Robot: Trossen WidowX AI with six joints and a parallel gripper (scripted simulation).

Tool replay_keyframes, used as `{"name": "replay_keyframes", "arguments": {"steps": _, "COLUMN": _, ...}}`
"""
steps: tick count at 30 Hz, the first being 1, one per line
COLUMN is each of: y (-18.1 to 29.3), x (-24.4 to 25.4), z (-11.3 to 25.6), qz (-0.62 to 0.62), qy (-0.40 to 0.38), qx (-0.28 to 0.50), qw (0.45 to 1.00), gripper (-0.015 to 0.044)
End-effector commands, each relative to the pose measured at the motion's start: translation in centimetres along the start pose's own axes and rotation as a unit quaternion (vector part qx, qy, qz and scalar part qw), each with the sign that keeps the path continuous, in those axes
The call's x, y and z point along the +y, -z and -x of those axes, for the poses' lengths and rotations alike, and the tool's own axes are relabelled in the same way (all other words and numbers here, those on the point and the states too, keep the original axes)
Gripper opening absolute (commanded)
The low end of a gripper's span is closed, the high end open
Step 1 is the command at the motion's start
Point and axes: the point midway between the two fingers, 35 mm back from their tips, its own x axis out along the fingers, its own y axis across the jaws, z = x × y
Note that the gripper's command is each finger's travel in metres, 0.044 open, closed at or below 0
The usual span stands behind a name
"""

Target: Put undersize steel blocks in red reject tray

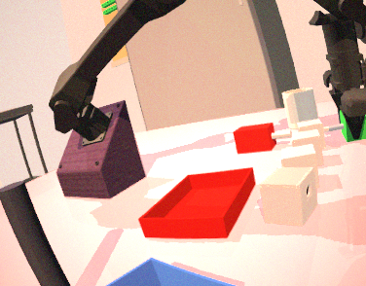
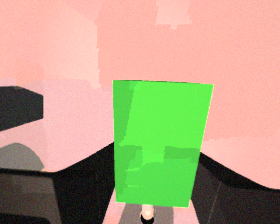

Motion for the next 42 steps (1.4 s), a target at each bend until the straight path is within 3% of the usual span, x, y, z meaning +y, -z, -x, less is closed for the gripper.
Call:
{"name": "replay_keyframes", "arguments": {"steps": 1, "y": -0.26, "x": 0.07, "z": 0.37, "qz": -0.001, "qy": 0.000, "qx": -0.003, "qw": 1.000, "gripper": 0.0000}}
{"name": "replay_keyframes", "arguments": {"steps": 42, "y": 0.26, "x": 0.13, "z": 0.21, "qz": 0.000, "qy": 0.000, "qx": -0.003, "qw": 1.000, "gripper": 0.0000}}
